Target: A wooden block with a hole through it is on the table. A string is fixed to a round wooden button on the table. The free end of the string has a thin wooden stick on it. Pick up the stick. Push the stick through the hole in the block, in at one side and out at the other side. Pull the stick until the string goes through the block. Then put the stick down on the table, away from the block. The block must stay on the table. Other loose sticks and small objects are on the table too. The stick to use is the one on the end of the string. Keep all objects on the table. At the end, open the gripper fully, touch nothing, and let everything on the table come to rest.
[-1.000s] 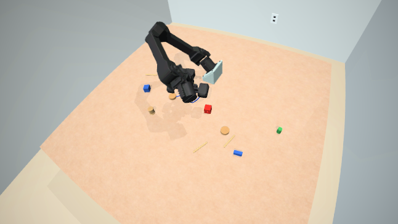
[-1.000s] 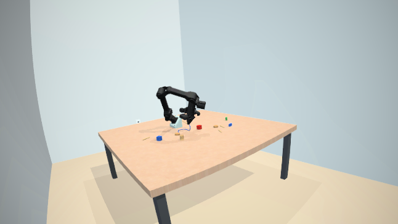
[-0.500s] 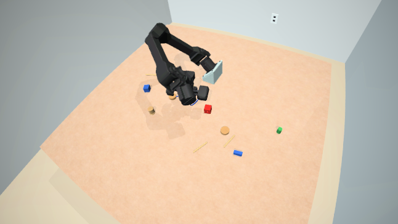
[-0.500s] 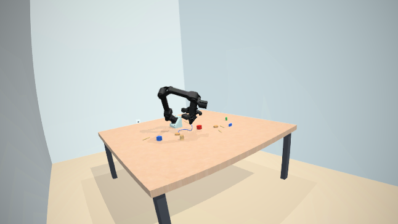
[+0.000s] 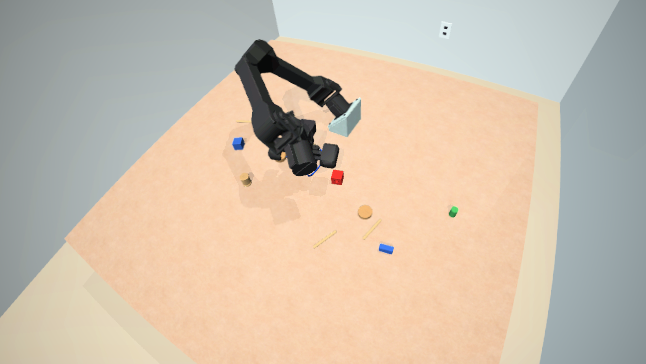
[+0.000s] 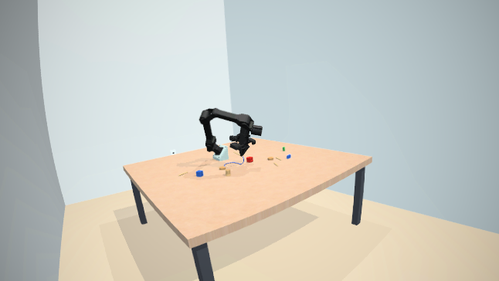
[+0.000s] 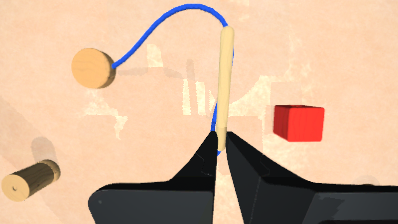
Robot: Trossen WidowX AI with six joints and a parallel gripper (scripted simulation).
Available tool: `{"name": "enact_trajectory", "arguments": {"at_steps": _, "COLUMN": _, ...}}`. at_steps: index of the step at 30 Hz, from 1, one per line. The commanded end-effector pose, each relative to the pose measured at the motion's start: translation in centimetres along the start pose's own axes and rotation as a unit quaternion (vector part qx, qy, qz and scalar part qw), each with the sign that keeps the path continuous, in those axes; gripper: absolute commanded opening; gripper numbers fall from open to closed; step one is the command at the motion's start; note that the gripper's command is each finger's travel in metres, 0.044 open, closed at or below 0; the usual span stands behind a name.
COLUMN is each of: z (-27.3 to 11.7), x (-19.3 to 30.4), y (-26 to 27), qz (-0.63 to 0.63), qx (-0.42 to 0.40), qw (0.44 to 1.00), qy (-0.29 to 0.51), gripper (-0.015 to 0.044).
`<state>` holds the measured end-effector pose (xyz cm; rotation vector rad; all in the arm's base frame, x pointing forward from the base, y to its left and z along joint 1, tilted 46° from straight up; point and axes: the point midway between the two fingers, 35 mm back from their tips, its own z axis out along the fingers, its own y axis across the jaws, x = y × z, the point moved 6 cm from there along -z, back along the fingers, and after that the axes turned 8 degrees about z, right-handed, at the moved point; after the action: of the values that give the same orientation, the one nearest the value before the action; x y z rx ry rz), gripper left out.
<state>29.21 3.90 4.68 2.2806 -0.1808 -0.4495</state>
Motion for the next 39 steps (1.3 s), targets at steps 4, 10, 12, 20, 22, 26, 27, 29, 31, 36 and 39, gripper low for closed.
{"name": "enact_trajectory", "arguments": {"at_steps": 4, "z": -0.3, "x": 0.9, "y": -0.3, "qz": -0.001, "qx": 0.001, "qw": 1.000, "qy": 0.010, "gripper": 0.0000}}
{"name": "enact_trajectory", "arguments": {"at_steps": 10, "z": -0.6, "x": 1.5, "y": -0.6, "qz": -0.001, "qx": 0.002, "qw": 1.000, "qy": 0.016, "gripper": 0.0000}}
{"name": "enact_trajectory", "arguments": {"at_steps": 12, "z": -0.7, "x": 1.7, "y": -0.6, "qz": -0.001, "qx": 0.002, "qw": 1.000, "qy": 0.018, "gripper": 0.0000}}
{"name": "enact_trajectory", "arguments": {"at_steps": 20, "z": -1.0, "x": 2.6, "y": -0.9, "qz": -0.002, "qx": 0.004, "qw": 1.000, "qy": 0.025, "gripper": 0.0000}}
{"name": "enact_trajectory", "arguments": {"at_steps": 22, "z": -1.0, "x": 2.8, "y": -1.0, "qz": -0.002, "qx": 0.005, "qw": 1.000, "qy": 0.027, "gripper": 0.0000}}
{"name": "enact_trajectory", "arguments": {"at_steps": 26, "z": -1.2, "x": 3.2, "y": -1.2, "qz": -0.002, "qx": 0.005, "qw": 1.000, "qy": 0.031, "gripper": 0.0000}}
{"name": "enact_trajectory", "arguments": {"at_steps": 27, "z": -1.2, "x": 3.3, "y": -1.2, "qz": -0.002, "qx": 0.006, "qw": 0.999, "qy": 0.032, "gripper": 0.0000}}
{"name": "enact_trajectory", "arguments": {"at_steps": 29, "z": -1.3, "x": 3.5, "y": -1.3, "qz": -0.002, "qx": 0.006, "qw": 0.999, "qy": 0.034, "gripper": 0.0000}}
{"name": "enact_trajectory", "arguments": {"at_steps": 31, "z": -1.4, "x": 3.7, "y": -1.4, "qz": -0.003, "qx": 0.006, "qw": 0.999, "qy": 0.036, "gripper": 0.0000}}
{"name": "enact_trajectory", "arguments": {"at_steps": 36, "z": -1.6, "x": 4.2, "y": -1.6, "qz": -0.003, "qx": 0.007, "qw": 0.999, "qy": 0.041, "gripper": 0.0000}}
{"name": "enact_trajectory", "arguments": {"at_steps": 39, "z": -1.7, "x": 4.5, "y": -1.7, "qz": -0.003, "qx": 0.008, "qw": 0.999, "qy": 0.043, "gripper": 0.0000}}
